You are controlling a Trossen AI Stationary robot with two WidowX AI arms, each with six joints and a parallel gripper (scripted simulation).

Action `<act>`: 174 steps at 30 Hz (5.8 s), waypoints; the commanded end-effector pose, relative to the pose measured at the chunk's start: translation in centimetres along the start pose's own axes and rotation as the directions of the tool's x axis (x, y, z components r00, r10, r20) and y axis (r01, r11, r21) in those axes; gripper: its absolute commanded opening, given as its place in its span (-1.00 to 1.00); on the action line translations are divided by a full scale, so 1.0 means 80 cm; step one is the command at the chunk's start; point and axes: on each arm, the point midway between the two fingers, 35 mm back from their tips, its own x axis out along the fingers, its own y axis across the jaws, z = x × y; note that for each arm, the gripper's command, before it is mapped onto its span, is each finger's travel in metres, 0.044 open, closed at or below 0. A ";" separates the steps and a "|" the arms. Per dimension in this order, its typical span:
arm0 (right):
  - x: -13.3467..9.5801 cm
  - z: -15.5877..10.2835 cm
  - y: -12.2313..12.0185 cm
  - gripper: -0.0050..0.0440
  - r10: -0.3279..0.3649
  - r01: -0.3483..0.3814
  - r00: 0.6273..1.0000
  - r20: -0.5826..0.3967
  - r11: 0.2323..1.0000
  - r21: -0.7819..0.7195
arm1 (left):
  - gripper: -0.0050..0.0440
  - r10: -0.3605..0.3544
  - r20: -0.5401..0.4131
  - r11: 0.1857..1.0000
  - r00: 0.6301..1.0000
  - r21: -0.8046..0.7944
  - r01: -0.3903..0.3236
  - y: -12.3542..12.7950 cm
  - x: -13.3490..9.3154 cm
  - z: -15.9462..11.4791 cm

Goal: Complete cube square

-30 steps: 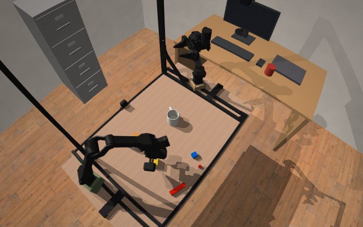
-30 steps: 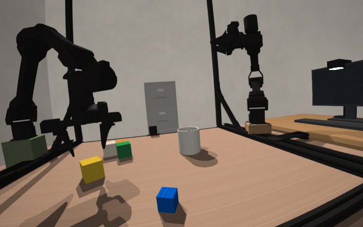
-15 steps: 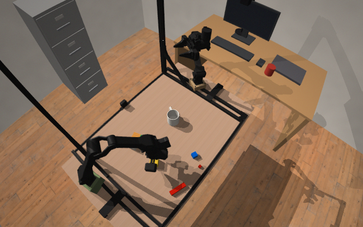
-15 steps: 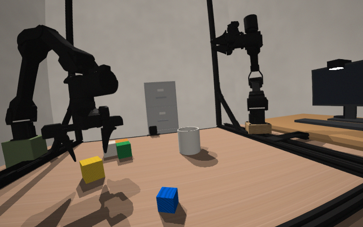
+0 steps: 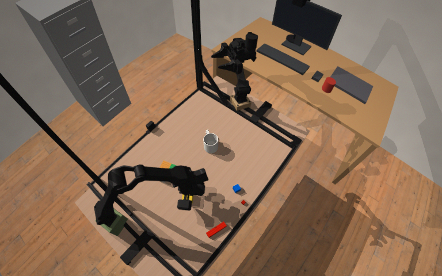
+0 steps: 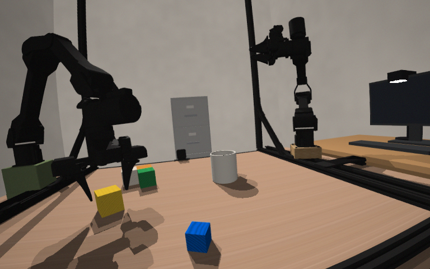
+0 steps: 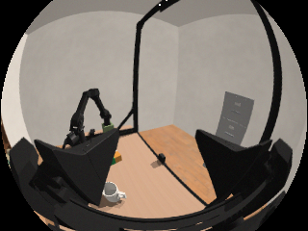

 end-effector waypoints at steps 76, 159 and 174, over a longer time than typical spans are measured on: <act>-0.062 -0.102 0.041 -0.80 -0.010 0.012 1.000 -0.012 0.975 0.220 | 0.84 -0.003 0.000 1.000 1.000 0.005 0.003 -0.001 0.000 0.000; -0.061 -0.133 0.048 0.69 -0.010 0.013 1.000 -0.012 0.958 0.287 | 0.84 -0.003 0.000 1.000 1.000 0.005 0.003 -0.001 0.000 0.000; -0.061 -0.133 0.048 -0.29 -0.010 0.013 1.000 -0.012 0.958 0.287 | 0.84 -0.003 0.000 1.000 1.000 0.005 0.003 -0.001 0.000 0.000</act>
